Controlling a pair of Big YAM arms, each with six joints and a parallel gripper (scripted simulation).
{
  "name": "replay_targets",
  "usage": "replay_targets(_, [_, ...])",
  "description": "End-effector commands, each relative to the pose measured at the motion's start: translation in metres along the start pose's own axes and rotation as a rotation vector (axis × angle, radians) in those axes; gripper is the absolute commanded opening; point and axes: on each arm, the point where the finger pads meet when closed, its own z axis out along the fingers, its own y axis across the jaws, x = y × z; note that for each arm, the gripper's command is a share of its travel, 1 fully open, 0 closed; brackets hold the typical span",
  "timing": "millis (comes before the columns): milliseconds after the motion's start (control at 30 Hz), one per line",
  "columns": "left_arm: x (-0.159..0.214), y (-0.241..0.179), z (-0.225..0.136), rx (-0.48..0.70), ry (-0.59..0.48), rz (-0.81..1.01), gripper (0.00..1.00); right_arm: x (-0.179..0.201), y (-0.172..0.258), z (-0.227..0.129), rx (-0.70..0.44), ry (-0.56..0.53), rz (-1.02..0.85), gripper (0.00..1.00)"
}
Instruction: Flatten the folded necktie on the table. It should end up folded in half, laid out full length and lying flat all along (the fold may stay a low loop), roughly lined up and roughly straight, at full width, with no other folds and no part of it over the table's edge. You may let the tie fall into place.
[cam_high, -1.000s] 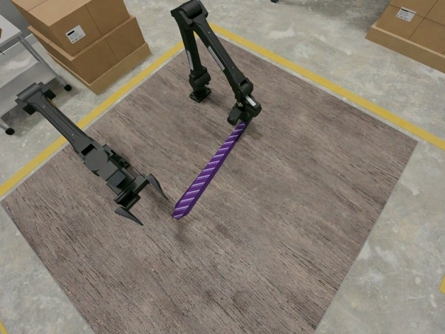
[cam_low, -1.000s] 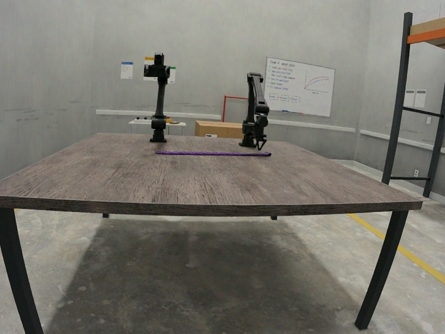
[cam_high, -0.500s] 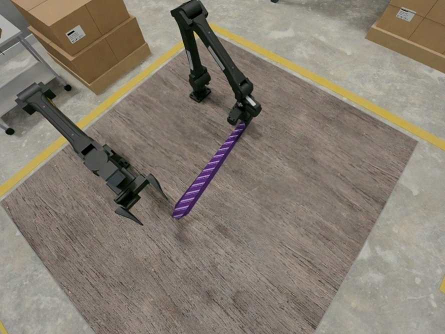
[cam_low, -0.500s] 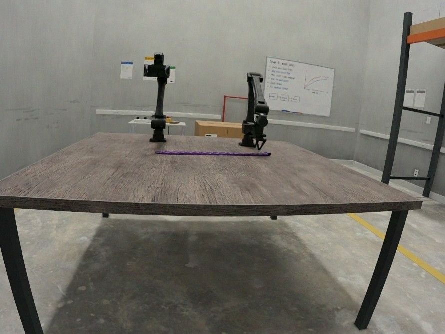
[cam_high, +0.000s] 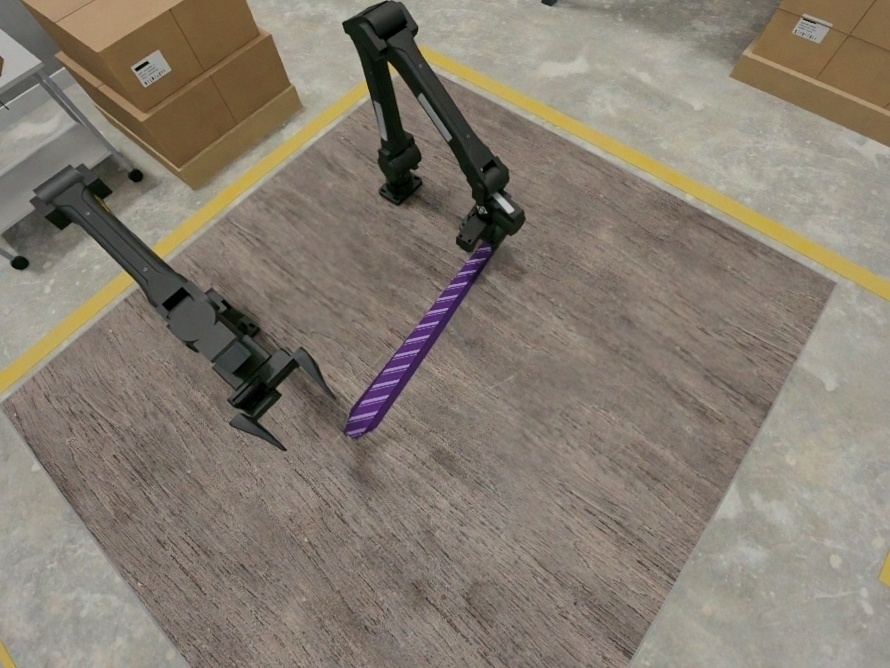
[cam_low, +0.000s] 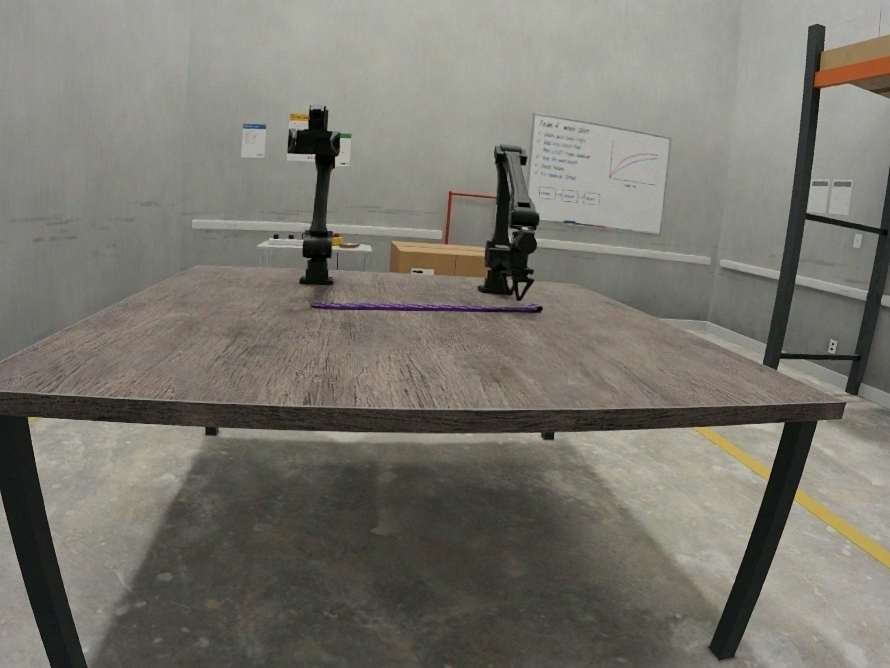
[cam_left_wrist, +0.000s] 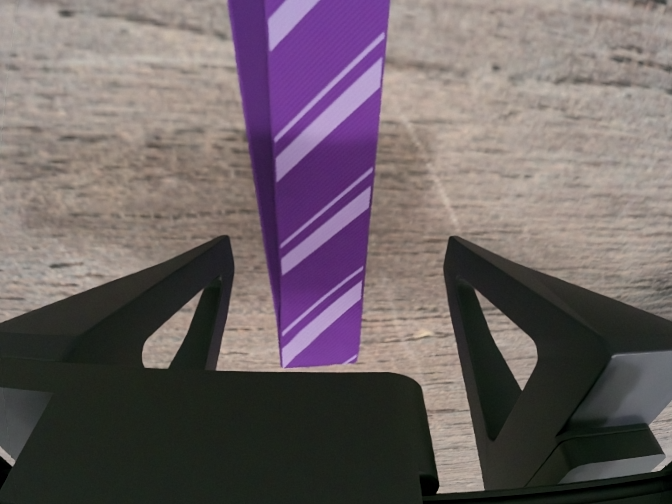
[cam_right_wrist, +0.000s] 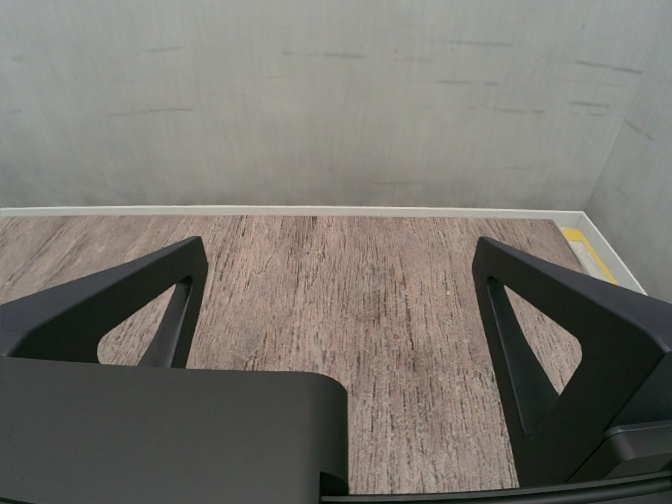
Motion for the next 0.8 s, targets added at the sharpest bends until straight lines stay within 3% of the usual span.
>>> replay_targets(0, [-0.0085, 0.0248, -0.0190, -0.049, -0.007, 0.015, 0.78, -0.0324, 0.0066, -0.0006, -0.010, -0.063, 0.011, 1.00])
replay_targets(767, [-0.0092, 0.0276, -0.0211, -0.049, -0.007, 0.015, 0.78, -0.0324, 0.0066, -0.0006, -0.010, -0.063, 0.011, 1.00])
